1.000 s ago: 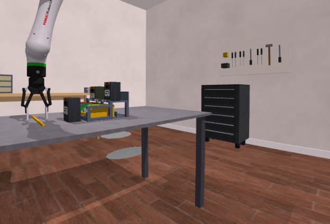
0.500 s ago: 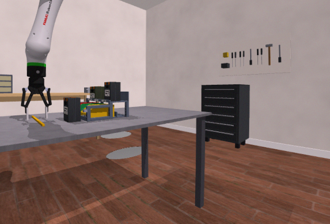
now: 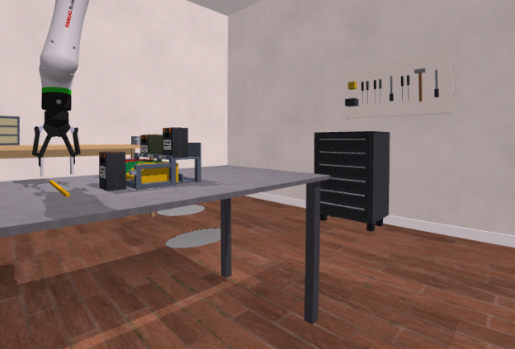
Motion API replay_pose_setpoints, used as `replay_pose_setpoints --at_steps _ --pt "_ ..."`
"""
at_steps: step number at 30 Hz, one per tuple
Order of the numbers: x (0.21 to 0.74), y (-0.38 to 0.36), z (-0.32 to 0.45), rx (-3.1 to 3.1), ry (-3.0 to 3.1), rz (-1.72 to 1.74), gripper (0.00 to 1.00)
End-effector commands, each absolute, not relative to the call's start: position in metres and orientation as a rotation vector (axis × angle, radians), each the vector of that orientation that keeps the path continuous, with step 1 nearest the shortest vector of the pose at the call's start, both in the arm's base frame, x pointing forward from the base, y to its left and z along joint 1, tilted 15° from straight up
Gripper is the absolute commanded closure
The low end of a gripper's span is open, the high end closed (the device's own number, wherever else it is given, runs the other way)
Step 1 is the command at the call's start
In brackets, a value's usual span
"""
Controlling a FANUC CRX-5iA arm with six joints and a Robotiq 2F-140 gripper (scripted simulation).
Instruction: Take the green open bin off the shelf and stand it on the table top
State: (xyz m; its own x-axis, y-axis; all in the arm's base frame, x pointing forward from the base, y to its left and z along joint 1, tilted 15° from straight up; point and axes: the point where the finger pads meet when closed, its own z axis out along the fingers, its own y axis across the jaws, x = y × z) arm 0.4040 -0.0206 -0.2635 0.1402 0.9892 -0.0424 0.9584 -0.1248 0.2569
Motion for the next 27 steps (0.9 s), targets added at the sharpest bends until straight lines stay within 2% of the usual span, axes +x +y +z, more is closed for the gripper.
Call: replay_pose_setpoints --at_steps 1,9,14,27 --pt "0.401 -0.021 -0.249 2.196 1.920 0.212 0.43" --pt "0.401 -0.021 -0.249 2.196 1.920 0.212 0.43" --pt "0.387 -0.019 -0.196 2.196 1.920 0.212 0.43" --pt "0.386 -0.018 -0.191 2.189 1.906 0.182 0.43"
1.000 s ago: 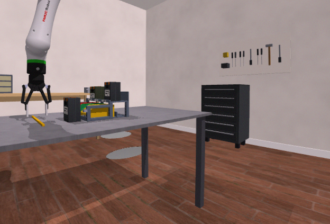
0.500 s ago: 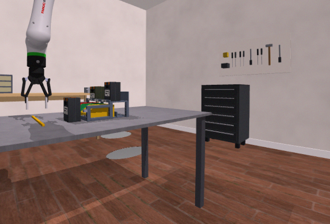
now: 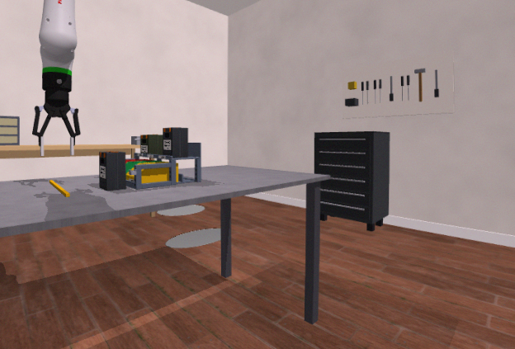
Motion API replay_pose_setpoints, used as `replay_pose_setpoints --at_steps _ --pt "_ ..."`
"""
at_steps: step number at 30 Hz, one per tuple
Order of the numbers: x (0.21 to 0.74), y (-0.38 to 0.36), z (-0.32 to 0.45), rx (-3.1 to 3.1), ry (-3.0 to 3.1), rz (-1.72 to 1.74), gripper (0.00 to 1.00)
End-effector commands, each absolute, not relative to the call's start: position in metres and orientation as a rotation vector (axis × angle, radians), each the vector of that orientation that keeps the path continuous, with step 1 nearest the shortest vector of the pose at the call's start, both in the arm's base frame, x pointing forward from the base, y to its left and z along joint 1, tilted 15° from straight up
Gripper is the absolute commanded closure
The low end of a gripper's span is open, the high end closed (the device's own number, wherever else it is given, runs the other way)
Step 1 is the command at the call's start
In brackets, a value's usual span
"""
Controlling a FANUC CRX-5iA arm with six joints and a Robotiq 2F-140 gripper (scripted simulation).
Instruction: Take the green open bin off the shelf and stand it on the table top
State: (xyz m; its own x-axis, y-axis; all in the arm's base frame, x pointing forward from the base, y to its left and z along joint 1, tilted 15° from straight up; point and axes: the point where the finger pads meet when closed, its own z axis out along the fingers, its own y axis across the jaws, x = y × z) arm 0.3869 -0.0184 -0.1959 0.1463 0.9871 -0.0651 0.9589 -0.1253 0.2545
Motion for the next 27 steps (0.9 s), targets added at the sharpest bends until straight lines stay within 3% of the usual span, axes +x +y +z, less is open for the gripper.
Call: replay_pose_setpoints --at_steps 1,27 --pt "0.384 -0.018 -0.185 2.190 1.910 0.190 0.43" --pt "0.382 -0.018 -0.178 2.196 1.920 0.213 0.43"
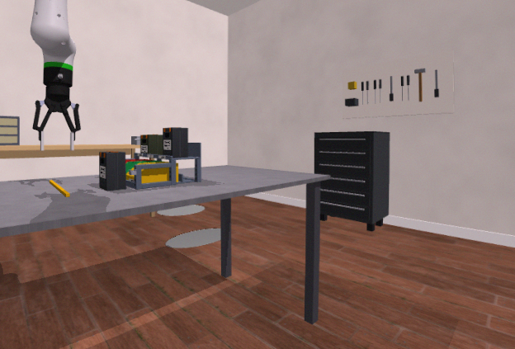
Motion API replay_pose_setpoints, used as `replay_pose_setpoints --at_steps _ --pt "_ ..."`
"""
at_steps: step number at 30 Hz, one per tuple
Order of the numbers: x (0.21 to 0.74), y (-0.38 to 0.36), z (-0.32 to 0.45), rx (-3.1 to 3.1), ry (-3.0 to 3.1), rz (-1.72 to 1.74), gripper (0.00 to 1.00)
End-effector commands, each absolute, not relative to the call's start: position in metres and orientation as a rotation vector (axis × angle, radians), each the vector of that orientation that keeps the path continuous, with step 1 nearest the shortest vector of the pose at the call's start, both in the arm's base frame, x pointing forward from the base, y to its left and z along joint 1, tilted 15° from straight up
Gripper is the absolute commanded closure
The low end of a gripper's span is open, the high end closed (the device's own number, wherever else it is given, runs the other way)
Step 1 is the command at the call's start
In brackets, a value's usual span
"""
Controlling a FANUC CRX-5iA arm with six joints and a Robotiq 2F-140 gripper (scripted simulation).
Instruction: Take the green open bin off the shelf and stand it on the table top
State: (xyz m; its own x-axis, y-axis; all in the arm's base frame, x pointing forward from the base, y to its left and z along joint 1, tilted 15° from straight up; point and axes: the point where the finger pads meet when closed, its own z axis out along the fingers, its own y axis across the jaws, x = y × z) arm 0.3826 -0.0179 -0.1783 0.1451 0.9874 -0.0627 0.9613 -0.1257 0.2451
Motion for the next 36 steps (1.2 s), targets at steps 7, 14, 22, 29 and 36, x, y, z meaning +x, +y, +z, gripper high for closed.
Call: replay_pose_setpoints --at_steps 7,14,22,29,36 --pt "0.3828 -0.0180 -0.1794 2.194 1.912 0.177 0.43" --pt "0.3837 -0.0184 -0.1833 2.196 1.920 0.213 0.43" --pt "0.3837 -0.0184 -0.1833 2.196 1.920 0.213 0.43" --pt "0.3843 -0.0185 -0.1858 2.196 1.920 0.213 0.43" --pt "0.3843 -0.0185 -0.1858 2.196 1.920 0.213 0.43"
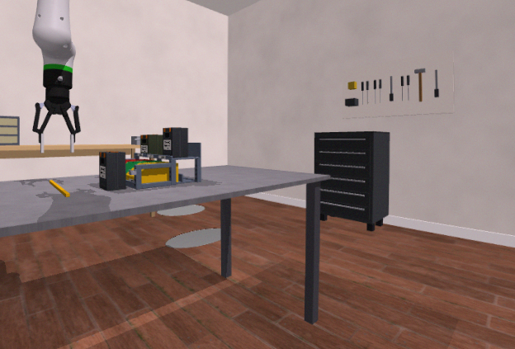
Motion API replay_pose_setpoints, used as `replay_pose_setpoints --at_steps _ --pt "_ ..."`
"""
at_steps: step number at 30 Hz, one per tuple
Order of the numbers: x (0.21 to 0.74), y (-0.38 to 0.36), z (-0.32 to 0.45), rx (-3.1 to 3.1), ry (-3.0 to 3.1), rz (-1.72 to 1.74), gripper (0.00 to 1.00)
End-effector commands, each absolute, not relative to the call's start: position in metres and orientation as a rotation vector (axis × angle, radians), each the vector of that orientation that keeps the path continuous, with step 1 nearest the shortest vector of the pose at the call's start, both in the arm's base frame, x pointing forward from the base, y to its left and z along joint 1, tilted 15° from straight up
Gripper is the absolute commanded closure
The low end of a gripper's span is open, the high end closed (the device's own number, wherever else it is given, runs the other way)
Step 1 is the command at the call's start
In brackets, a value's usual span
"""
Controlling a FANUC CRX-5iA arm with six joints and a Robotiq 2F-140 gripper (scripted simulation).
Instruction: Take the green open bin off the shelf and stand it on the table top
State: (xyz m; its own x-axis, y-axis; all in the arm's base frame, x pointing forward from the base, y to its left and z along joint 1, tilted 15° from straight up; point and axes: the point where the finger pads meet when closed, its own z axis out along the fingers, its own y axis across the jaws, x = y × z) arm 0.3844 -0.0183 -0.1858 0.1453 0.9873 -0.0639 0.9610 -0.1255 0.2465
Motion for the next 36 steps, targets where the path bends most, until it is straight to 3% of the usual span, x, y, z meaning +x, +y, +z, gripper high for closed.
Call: replay_pose_setpoints --at_steps 1,36 --pt "0.3843 -0.0185 -0.1858 2.196 1.920 0.213 0.43" --pt "0.3847 -0.0186 -0.1876 2.196 1.920 0.213 0.43"
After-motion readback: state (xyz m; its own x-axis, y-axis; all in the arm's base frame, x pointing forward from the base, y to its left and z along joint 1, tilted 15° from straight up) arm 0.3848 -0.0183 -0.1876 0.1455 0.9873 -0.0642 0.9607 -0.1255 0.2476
